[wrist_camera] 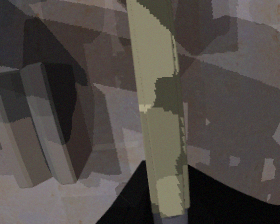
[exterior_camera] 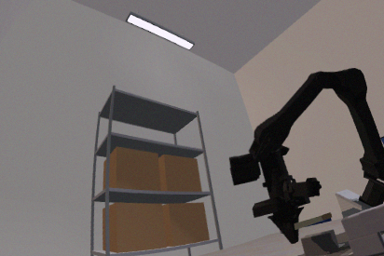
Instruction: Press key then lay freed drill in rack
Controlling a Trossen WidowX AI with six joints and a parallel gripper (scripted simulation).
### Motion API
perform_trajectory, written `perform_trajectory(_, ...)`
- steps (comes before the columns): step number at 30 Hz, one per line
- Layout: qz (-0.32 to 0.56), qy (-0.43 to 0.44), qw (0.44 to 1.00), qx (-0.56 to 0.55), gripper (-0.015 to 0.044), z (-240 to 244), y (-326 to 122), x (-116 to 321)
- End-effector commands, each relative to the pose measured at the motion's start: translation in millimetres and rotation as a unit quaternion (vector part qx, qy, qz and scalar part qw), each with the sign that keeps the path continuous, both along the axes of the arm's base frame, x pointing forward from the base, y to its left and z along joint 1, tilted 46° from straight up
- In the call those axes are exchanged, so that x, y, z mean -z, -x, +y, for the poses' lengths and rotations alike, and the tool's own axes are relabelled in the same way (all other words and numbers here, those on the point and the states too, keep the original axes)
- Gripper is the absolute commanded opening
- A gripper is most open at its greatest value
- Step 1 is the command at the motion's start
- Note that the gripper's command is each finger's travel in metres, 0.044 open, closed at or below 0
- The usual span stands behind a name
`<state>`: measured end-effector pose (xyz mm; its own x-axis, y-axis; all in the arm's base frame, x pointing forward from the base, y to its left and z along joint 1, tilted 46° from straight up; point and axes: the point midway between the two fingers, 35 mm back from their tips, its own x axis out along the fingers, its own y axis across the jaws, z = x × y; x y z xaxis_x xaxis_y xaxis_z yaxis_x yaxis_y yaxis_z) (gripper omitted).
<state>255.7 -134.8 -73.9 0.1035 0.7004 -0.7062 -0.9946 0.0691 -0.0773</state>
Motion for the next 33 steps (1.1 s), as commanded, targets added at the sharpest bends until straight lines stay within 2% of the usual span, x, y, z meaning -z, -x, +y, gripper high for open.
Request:
perform_trajectory(1,-0.003,0.004,1.000,-0.003,0.0000,-2.8,-0.9,-1.6)
perform_trajectory(33,-0.003,0.004,1.000,-0.003,0.0000,-8.6,-1.3,-6.4)
